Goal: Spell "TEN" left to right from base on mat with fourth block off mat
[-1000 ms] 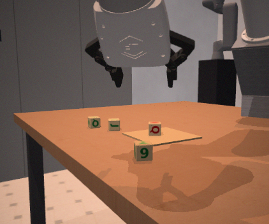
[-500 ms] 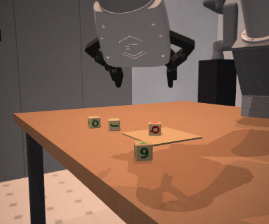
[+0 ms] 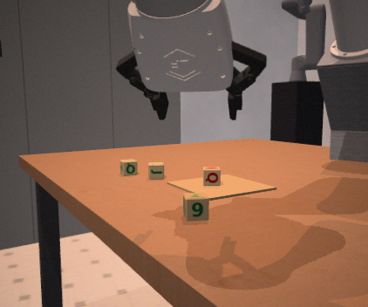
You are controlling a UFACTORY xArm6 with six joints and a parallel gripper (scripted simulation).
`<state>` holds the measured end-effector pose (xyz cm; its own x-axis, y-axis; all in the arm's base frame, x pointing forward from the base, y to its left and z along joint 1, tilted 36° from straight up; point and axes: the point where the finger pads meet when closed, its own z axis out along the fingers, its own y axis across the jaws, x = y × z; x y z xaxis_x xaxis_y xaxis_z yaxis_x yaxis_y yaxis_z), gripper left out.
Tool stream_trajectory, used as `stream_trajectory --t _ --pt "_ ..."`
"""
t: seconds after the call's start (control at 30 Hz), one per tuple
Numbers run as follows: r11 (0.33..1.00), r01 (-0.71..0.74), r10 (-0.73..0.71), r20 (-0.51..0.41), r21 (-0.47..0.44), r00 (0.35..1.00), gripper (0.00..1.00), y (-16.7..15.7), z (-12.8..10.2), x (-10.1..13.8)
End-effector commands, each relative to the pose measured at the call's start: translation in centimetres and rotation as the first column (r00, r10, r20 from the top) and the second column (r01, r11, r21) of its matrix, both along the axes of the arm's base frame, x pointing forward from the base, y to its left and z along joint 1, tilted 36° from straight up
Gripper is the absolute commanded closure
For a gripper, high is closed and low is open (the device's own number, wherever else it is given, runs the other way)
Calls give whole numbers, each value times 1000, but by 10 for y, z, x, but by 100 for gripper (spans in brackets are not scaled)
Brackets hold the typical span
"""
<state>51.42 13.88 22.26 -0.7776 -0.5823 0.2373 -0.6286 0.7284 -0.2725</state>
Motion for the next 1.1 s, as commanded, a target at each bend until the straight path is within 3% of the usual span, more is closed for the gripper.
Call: stream_trajectory --t 0.0,0.17,0.27,0.37,0.43,0.57,0.63,0.77,1.07 --pt "1000 2 -2 5 -2 1000 0 -15 -6 -5" --pt "1000 4 -4 7 -7 1000 0 -54 -29 -25" --pt "1000 4 -4 7 -7 1000 0 -54 -29 -25" --pt "1000 3 -3 7 -7 1000 0 -83 -50 -47" --pt "1000 3 -3 7 -7 1000 0 -83 -50 -47" --pt "1000 1 -1 5 -4 1000 0 -107 -69 -71" --pt "1000 1 -1 5 -4 1000 0 -107 -69 -71" --pt "1000 -1 1 2 2 1000 0 -124 -85 -93" --pt "1000 -1 1 2 2 1000 0 -126 -87 -95"
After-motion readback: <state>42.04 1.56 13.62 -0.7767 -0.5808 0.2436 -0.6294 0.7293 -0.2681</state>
